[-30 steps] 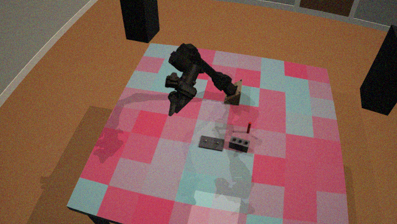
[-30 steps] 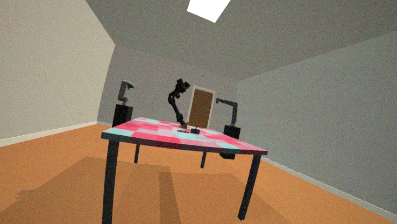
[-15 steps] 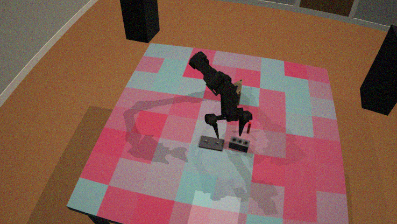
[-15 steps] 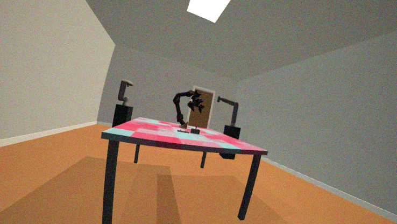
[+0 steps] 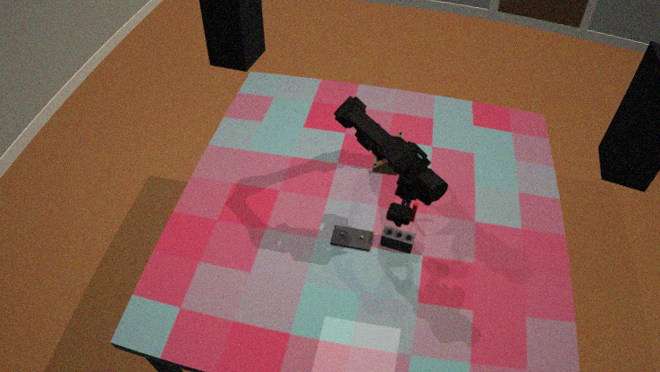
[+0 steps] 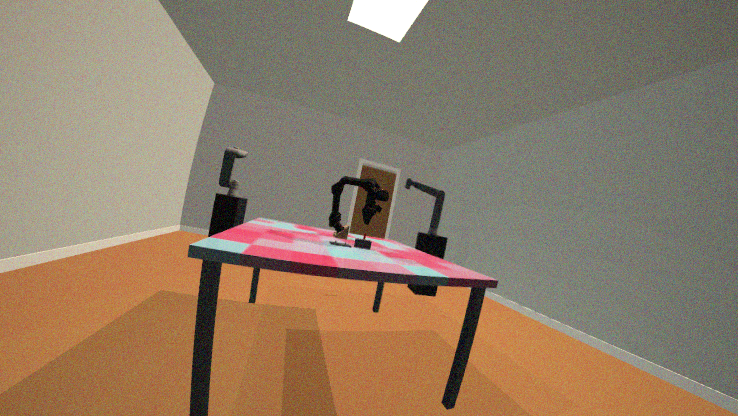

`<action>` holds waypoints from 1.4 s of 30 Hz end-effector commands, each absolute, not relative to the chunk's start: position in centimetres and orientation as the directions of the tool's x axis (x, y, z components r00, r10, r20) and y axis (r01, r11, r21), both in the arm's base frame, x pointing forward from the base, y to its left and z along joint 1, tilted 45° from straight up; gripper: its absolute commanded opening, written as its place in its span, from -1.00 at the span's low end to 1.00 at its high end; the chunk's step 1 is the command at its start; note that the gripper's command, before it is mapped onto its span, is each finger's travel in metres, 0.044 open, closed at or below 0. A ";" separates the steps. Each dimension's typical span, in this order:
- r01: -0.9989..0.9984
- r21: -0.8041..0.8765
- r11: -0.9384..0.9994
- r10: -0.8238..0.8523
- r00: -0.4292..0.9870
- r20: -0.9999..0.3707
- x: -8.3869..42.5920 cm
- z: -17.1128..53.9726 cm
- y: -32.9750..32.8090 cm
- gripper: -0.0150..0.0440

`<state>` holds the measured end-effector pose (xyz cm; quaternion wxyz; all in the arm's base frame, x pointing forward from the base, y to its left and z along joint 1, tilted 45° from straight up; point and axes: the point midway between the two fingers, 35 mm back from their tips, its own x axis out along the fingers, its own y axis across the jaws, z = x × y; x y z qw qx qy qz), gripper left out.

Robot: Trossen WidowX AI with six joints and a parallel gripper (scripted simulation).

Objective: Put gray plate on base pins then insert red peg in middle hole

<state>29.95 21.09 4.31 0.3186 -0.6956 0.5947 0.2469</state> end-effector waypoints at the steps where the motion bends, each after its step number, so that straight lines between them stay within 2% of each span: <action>1: -0.987 -0.125 -0.098 -0.674 0.158 -0.721 29.9 4.4 21.0 1.00; 8: -0.987 -0.126 -0.098 -0.675 0.159 -0.720 31.0 -0.2 16.8 1.00; 42: -0.987 -0.127 -0.099 -0.676 0.160 -0.719 32.2 -4.3 13.2 1.00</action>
